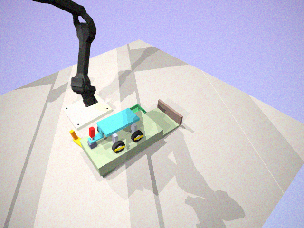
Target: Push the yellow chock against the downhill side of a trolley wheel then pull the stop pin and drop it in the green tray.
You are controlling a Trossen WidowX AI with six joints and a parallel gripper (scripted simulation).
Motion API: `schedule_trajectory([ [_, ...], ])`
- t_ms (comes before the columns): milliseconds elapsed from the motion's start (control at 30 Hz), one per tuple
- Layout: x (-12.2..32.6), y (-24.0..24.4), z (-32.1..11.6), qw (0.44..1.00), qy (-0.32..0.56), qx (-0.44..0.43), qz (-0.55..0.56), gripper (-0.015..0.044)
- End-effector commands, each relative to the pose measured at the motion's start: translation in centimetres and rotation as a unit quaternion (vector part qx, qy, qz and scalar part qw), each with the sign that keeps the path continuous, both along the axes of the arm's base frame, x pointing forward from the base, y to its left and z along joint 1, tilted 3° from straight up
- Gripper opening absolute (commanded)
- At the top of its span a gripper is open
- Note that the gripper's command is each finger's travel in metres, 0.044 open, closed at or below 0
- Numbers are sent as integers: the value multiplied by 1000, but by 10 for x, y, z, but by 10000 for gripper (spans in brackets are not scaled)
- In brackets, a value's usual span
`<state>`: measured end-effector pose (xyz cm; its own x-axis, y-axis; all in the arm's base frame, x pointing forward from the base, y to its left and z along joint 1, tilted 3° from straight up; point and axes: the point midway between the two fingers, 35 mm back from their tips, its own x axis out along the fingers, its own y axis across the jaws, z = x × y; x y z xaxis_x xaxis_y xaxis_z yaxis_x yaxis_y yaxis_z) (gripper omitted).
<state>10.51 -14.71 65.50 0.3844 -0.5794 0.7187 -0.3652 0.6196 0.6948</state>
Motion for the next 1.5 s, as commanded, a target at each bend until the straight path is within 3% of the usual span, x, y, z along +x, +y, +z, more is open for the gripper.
schedule_trajectory([
  [0, 2, -2, -2, 1000, 4, 3, 0, 374],
  [233, 68, -57, -77, 982, 152, 109, 6, 190],
  [533, 138, -92, -211, 895, 380, 230, 32, 190],
  [833, 163, -71, -376, 686, 656, 304, 86, 190],
  [1033, 140, -29, -461, 492, 799, 311, 147, 190],
  [1200, 105, 11, -506, 314, 877, 298, 207, 190],
  [1267, 99, 17, -510, 289, 885, 295, 216, 190],
  [1467, 99, 17, -510, 289, 885, 295, 216, 190],
])
